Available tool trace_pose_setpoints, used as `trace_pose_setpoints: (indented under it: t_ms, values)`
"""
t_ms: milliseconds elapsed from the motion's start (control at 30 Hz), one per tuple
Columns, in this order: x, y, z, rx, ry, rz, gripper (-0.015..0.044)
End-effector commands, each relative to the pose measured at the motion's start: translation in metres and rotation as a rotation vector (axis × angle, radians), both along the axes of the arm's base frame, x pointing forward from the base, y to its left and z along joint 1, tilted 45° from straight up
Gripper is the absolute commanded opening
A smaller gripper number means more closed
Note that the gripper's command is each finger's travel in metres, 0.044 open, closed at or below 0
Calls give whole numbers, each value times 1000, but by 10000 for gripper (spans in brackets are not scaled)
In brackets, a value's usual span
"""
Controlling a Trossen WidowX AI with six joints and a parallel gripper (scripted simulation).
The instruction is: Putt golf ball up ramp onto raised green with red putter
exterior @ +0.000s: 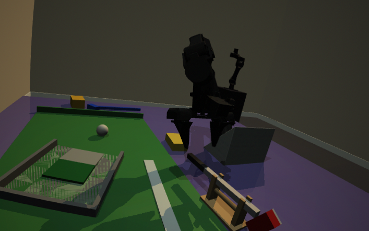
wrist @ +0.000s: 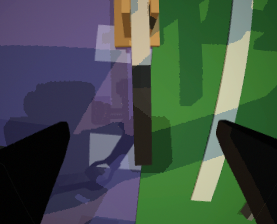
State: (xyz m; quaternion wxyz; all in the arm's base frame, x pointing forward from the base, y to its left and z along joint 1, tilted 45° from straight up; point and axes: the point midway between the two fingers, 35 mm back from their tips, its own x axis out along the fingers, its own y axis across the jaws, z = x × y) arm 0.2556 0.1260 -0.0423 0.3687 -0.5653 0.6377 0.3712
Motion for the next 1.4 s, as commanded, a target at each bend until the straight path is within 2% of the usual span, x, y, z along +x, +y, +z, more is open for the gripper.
trace_pose_setpoints:
  t_ms: [0,667,1367]
  values:
    - [-1,-6,-4,-32,21,14,440]
    - [-4,-36,-38,-34,20,14,440]
    - [-7,-52,-55,-35,20,14,440]
